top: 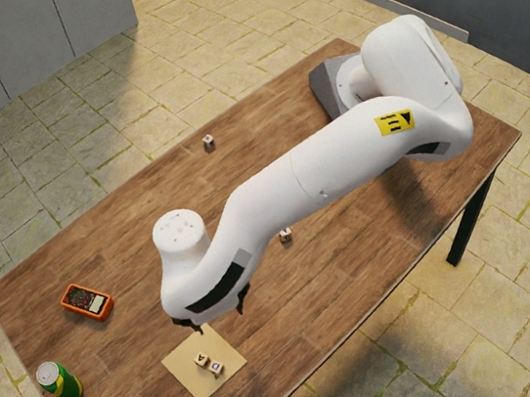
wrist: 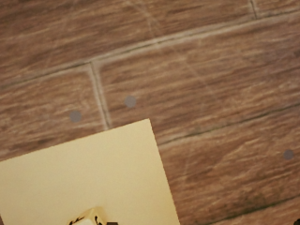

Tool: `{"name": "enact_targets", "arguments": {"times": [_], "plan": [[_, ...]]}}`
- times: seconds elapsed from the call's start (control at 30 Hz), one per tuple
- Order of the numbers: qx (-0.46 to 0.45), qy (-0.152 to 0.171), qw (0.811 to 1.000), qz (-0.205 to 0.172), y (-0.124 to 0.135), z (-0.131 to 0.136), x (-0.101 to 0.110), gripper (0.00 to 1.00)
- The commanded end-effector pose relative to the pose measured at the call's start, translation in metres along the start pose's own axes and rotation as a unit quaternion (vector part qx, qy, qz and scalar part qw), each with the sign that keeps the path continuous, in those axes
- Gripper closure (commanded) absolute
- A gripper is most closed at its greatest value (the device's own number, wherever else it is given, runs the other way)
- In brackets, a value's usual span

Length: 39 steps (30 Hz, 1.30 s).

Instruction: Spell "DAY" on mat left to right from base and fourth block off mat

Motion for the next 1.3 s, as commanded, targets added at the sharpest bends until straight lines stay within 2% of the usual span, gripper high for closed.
{"name": "enact_targets", "arguments": {"times": [0.0, 0.03, 0.27, 0.5, 0.57, 0.6, 0.77, 1.07, 1.13, 1.17, 1.27], "plan": [[-0.043, -0.003, 0.999, 0.0, -0.007, 0.011, 0.001, 0.0], [-0.081, -0.003, 0.997, -0.002, -0.013, 0.022, 0.001, 0.0], [-0.164, -0.004, 0.986, -0.004, -0.027, 0.047, 0.0, 0.0], [-0.252, -0.004, 0.968, -0.005, -0.041, 0.075, -0.001, 0.0], [-0.252, -0.004, 0.968, -0.005, -0.041, 0.075, -0.001, 0.0], [-0.287, -0.004, 0.958, -0.005, -0.046, 0.087, -0.002, 0.0], [-0.342, -0.005, 0.94, -0.005, -0.055, 0.106, -0.002, 0.0], [-0.449, -0.006, 0.893, -0.004, -0.071, 0.147, -0.003, 0.0], [-0.449, -0.006, 0.893, -0.004, -0.071, 0.147, -0.003, 0.0], [-0.482, -0.007, 0.876, -0.004, -0.075, 0.16, -0.004, 0.0], [-0.51, -0.008, 0.86, -0.003, -0.079, 0.172, -0.004, 0.0]]}}
Point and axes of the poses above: the point where the finger pads meet when closed, its own x axis back along the fingers, its own z axis across the jaws, y = z × x, the point moved 2 cm from there along x, back along the fingers, and after that the axes turned 14 degrees about x, right-handed, at the moved point
